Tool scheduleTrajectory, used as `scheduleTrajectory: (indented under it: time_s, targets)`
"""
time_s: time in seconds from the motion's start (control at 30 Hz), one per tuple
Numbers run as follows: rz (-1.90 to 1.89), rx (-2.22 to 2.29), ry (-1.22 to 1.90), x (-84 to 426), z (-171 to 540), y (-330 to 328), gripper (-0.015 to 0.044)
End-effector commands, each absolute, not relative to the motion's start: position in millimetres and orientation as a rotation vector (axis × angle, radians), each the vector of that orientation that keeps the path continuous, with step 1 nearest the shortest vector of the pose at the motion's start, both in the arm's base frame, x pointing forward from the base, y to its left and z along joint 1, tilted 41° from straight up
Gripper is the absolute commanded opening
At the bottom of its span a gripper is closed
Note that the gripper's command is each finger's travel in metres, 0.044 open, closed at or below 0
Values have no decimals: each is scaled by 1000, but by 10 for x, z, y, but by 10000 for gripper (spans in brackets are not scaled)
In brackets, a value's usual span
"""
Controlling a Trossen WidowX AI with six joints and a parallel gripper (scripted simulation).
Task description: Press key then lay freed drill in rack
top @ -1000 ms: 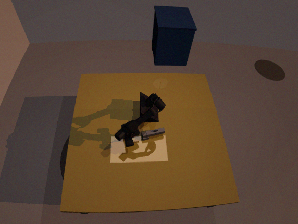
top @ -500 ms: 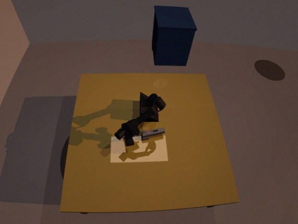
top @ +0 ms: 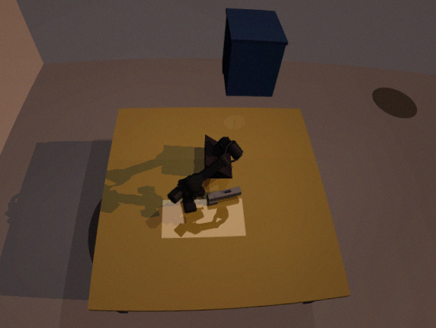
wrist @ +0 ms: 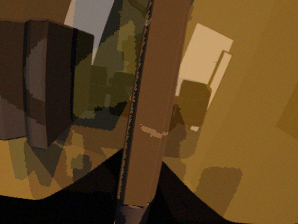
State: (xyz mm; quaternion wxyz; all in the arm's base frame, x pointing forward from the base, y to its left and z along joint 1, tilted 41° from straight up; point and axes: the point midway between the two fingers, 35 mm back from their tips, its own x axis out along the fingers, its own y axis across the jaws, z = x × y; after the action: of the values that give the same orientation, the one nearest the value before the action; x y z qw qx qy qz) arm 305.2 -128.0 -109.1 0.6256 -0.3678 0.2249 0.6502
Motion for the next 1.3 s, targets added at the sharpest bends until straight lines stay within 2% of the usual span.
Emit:
scheduleTrajectory:
  time_s: [0.0,1.27]
  targets:
    - [1493,-853,516,3056,-1069,-1304,0]
    - [1493,-853,516,3031,-963,-1382,0]
